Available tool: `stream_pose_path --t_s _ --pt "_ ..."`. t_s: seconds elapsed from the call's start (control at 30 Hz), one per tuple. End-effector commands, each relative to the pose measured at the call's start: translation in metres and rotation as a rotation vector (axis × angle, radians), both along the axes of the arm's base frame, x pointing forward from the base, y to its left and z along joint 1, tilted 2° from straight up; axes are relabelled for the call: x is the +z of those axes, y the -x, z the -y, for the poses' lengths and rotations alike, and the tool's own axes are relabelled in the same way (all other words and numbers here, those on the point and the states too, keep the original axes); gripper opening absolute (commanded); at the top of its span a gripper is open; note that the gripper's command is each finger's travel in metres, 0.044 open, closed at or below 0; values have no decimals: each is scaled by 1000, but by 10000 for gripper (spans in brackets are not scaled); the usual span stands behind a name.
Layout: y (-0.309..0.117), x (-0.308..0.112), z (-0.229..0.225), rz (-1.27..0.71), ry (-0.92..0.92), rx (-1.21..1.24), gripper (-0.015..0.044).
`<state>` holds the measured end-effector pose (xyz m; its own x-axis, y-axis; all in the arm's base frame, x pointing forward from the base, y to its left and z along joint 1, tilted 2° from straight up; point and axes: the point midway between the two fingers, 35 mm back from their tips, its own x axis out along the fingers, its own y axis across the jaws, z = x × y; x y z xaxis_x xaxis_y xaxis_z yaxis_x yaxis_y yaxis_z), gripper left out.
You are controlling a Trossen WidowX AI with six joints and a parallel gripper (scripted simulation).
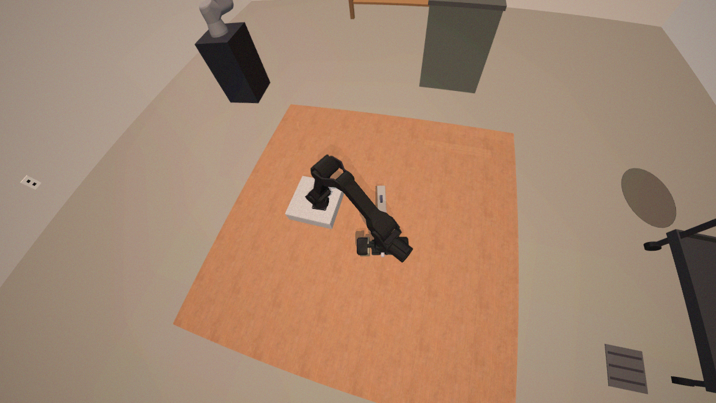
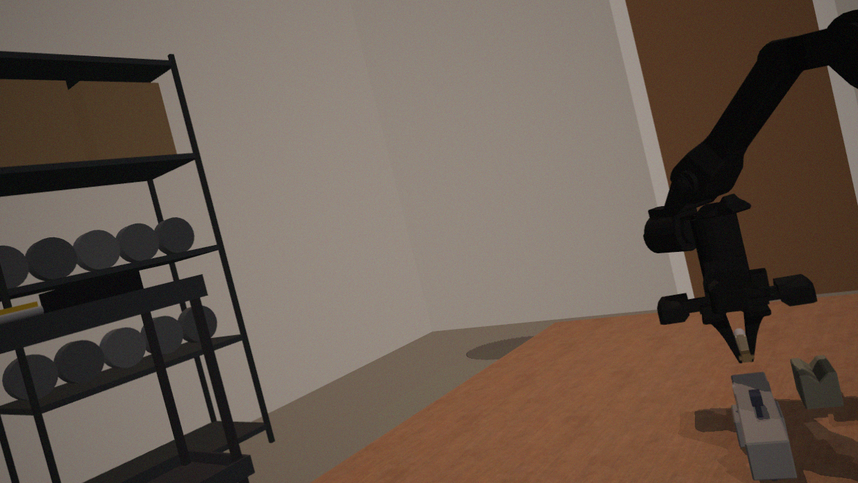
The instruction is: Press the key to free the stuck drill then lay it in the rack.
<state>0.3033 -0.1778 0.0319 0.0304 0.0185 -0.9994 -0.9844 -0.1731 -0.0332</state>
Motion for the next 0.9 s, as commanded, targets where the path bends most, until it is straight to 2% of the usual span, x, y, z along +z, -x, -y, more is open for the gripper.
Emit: stream_pose_path --t_s 0.0,0.87 --pt "-1 3 0 2 2 2 0" --pt "0 15 0 2 2 2 0"
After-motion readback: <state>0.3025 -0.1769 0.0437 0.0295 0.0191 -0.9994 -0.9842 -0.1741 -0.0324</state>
